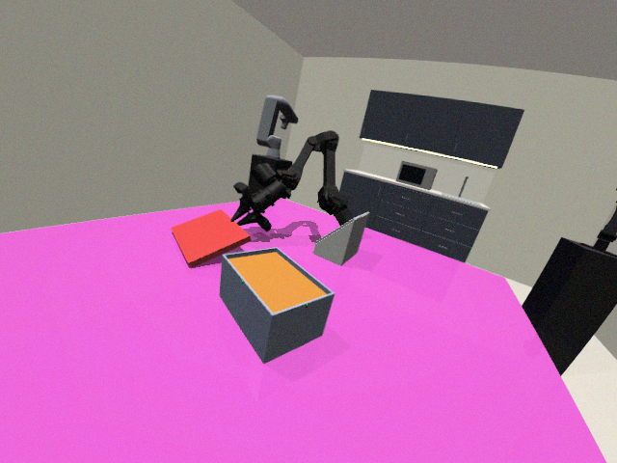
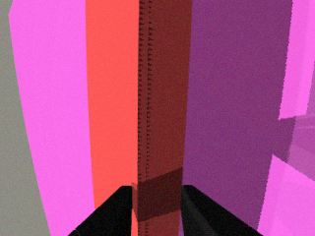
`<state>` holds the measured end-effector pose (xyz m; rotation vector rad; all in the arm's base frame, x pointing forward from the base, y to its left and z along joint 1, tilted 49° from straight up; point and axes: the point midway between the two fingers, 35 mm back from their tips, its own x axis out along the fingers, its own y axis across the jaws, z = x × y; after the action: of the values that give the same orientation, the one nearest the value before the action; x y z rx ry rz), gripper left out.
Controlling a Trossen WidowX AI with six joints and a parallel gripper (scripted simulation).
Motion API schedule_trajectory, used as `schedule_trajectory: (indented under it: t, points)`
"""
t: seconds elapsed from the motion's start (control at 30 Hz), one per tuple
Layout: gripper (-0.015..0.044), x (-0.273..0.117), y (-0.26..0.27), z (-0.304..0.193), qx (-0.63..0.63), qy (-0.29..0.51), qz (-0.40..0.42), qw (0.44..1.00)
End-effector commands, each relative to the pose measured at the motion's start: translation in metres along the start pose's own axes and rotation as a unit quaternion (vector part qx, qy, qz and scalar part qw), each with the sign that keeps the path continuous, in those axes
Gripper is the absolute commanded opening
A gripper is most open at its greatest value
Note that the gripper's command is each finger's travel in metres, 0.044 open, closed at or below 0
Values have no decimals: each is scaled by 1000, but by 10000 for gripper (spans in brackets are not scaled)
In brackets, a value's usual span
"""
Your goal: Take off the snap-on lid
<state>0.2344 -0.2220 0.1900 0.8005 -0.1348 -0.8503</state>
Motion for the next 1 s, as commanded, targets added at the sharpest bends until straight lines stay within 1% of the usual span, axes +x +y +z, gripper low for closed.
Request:
schedule_trajectory:
  t: [0.0, 0.1, 0.13, 0.43, 0.47, 0.5, 0.7, 0.73, 0.97]
  points:
    - [0, 4, -9, -4, -3, 6, -10, 1000]
    - [0, 6, -11, -4, -3, 6, -10, 1000]
    - [26, 2, -3, 0, -1, 2, -3, 1000]
    - [262, 2, -2, 1, -3, 6, -10, 1000]
    - [275, 2, -2, 1, -3, 6, -10, 1000]
    - [275, 2, -2, 1, -3, 6, -10, 1000]
    - [433, -6, -11, -3, -3, 7, -10, 1000]
    - [440, -7, -12, -3, -3, 7, -10, 1000]
    - [440, -18, -21, -2, -3, 7, -10, 1000]
